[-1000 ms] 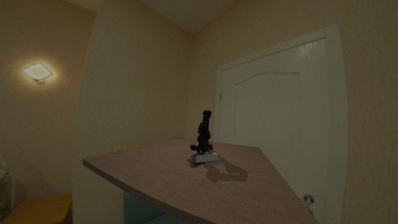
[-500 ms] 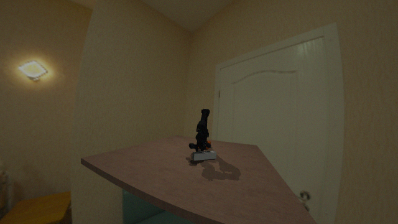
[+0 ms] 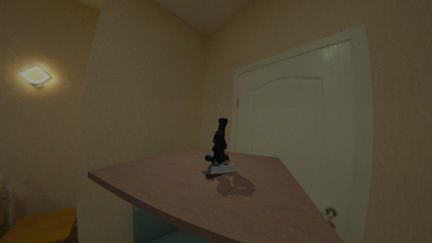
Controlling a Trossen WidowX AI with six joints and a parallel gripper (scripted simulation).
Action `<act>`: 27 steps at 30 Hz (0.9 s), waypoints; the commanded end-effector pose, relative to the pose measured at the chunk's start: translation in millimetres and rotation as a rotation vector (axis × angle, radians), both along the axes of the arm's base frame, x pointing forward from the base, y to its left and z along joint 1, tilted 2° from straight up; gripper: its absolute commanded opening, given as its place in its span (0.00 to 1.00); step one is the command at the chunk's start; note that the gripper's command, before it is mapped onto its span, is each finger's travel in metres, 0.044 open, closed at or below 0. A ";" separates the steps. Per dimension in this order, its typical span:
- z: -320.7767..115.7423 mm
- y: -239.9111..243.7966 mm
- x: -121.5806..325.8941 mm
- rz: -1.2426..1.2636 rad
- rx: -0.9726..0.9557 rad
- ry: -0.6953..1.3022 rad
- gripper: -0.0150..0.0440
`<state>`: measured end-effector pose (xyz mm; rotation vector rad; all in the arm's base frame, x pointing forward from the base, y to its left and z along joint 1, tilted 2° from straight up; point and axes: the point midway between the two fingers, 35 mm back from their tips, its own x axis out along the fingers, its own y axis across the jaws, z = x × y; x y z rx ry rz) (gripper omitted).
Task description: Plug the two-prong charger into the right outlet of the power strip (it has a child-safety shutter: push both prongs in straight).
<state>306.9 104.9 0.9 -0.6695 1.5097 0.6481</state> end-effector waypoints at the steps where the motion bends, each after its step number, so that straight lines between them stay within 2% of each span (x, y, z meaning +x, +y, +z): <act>1: 0.0 0.1 0.4 0.000 0.001 -0.002 0.74; 7: 0.0 0.0 0.3 0.000 0.001 -0.002 1.00; 27: -0.4 -4.5 -3.7 0.001 0.009 -0.012 1.00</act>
